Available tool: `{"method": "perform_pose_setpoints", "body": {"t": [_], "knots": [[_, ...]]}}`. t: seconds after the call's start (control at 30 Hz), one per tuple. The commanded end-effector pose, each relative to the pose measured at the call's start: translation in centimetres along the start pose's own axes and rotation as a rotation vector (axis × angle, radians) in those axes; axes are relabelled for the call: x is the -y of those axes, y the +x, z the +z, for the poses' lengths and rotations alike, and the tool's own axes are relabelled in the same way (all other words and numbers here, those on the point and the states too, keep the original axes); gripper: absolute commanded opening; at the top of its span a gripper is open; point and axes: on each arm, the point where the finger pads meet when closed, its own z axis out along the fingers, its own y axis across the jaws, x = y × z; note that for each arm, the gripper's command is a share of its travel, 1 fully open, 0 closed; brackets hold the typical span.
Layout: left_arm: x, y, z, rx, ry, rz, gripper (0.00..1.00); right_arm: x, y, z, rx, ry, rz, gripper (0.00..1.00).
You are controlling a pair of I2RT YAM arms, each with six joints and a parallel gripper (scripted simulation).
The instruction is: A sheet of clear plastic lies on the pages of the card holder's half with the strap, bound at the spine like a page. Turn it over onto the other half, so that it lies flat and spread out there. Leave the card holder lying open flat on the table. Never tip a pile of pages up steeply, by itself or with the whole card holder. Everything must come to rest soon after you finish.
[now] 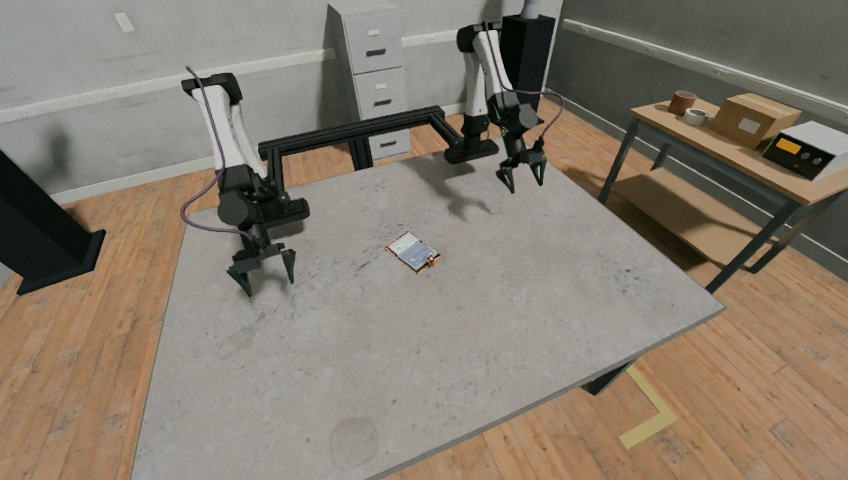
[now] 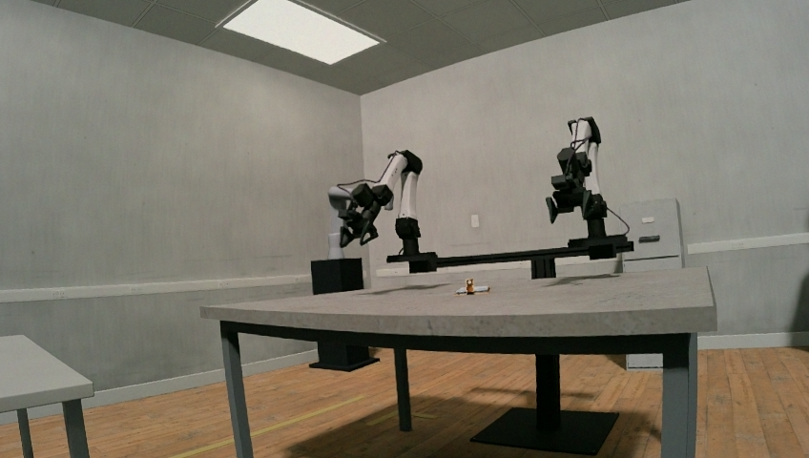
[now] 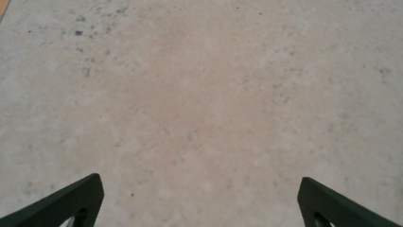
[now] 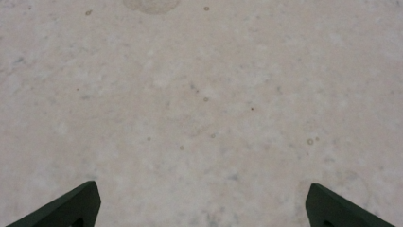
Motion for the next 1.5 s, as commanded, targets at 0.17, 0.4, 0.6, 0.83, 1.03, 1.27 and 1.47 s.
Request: {"method": "perform_pose_setpoints", "body": {"t": [0.17,0.4,0.6,0.83,1.03,1.27,1.47], "knots": [[0.0,-1.0,-0.2,0.029,0.003,-0.004,1.0,0.0,-0.7,-0.2,0.022,0.0,-0.004,1.0],[0.0,-1.0,-0.2,0.029,0.003,-0.004,1.0,0.0,-0.7,-0.2,0.022,0.0,-0.004,1.0],[0.1,-0.8,-0.2,0.02,0.008,0.001,0.89,-0.2,-0.6,-0.2,0.014,-0.009,-0.012,1.0],[1.5,-0.4,0.6,-0.065,0.056,0.064,0.16,-4.1,0.1,0.1,-0.02,-0.213,-0.21,1.0],[4.5,-0.5,2.4,-0.22,0.16,0.19,0.16,-8.8,1.4,-0.2,-0.027,-0.456,-0.424,1.0],[7.9,-0.7,4.2,-0.362,0.274,0.315,0.16,-11.9,2.4,-0.9,-0.006,-0.633,-0.56,1.0],[12.0,-1.0,6.6,-0.474,0.387,0.438,0.16,-15.0,3.3,-2.1,0.045,-0.83,-0.694,1.0]]}}
